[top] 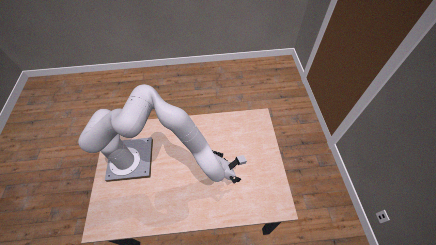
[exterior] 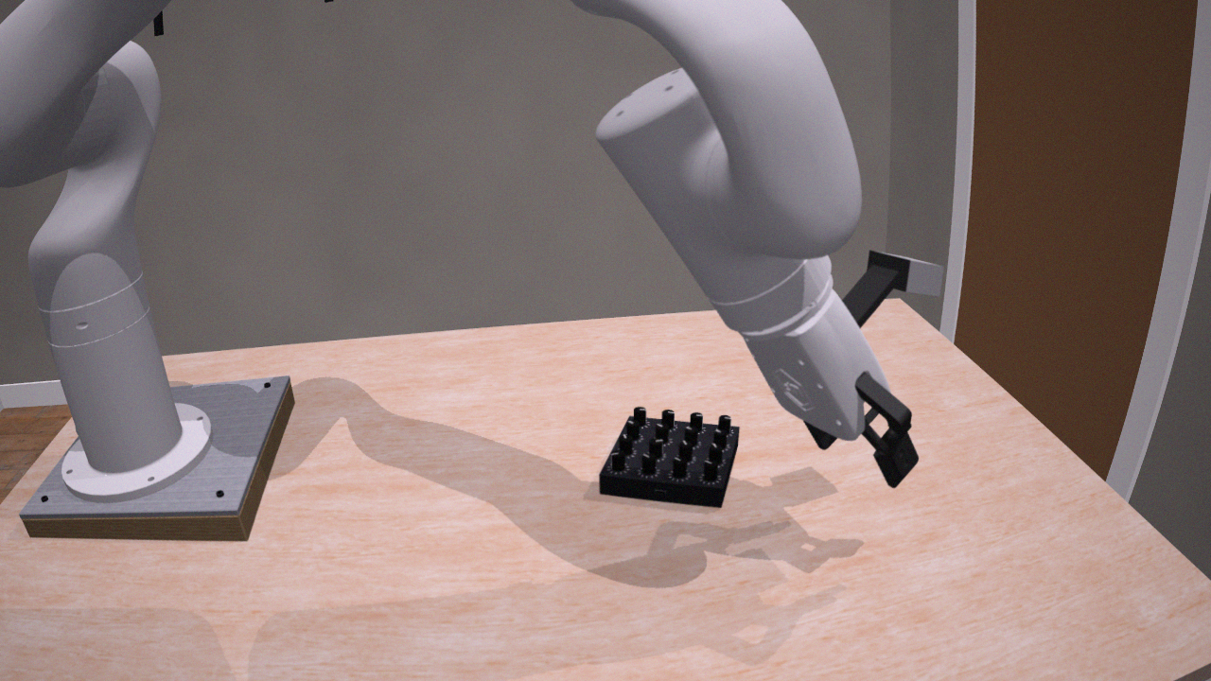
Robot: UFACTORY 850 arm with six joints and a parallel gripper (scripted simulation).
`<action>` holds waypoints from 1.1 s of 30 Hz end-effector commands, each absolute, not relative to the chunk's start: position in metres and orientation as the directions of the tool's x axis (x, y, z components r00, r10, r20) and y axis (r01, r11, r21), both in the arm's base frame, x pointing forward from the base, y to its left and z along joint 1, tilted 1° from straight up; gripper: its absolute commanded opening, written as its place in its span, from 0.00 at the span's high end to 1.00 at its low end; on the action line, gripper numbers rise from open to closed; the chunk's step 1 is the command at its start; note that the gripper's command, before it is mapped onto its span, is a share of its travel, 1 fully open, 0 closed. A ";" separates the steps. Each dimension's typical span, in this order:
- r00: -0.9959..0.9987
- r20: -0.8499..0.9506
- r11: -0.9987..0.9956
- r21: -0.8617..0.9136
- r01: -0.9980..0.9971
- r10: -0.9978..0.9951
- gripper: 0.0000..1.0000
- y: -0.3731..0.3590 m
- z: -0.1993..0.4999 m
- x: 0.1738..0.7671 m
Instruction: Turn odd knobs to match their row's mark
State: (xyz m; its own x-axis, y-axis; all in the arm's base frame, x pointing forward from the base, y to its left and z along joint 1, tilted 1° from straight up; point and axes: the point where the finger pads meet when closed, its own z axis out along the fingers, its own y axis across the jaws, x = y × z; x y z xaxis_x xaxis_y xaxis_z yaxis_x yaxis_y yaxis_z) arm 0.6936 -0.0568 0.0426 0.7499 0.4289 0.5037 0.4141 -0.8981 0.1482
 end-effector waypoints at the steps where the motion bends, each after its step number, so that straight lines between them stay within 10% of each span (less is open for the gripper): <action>1: 0.839 0.437 -0.945 0.112 0.307 0.324 0.00 -0.046 0.040 0.680; 33: 0.978 0.052 -0.979 0.005 -0.203 -0.202 0.00 0.041 0.039 0.571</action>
State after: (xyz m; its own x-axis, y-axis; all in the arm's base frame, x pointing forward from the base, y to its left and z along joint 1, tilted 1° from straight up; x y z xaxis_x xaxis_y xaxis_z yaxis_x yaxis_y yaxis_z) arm 0.5810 0.0322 0.0370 0.9823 -0.1598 0.0979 -0.1624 -0.9865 0.0199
